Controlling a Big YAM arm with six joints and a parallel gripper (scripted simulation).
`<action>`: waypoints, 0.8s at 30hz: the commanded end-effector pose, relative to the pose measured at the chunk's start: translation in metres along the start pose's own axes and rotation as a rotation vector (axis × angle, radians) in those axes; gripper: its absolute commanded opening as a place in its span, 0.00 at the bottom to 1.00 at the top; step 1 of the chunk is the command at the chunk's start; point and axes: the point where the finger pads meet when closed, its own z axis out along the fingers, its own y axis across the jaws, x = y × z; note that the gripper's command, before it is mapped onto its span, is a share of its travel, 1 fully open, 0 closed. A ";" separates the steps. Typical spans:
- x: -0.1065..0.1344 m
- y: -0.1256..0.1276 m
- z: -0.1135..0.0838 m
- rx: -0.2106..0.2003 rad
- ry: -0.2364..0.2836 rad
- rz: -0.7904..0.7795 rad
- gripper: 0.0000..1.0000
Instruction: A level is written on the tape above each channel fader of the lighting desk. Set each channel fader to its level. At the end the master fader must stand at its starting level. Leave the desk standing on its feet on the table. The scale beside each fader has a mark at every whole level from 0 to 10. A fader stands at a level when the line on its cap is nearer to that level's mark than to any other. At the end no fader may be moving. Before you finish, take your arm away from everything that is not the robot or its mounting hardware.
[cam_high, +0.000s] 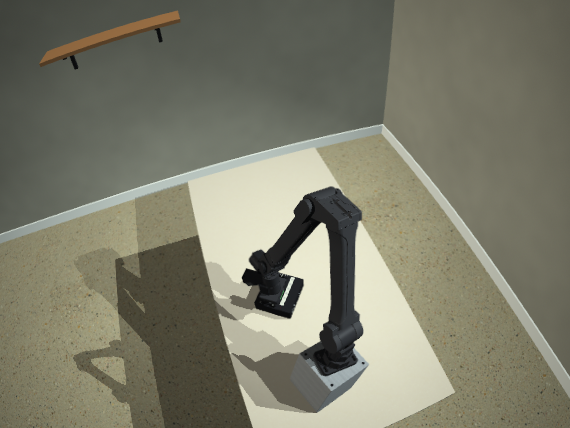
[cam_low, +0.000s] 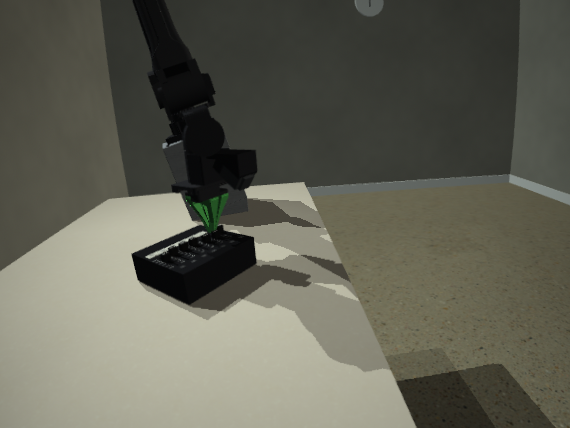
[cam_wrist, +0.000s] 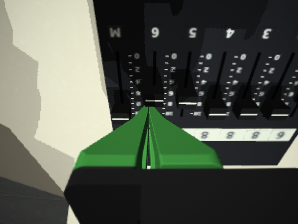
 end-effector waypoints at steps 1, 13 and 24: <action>-0.020 -0.006 -0.005 0.016 -0.019 0.002 0.00; -0.025 -0.007 -0.006 0.017 -0.021 0.002 0.00; -0.028 -0.008 -0.006 0.017 -0.022 0.005 0.00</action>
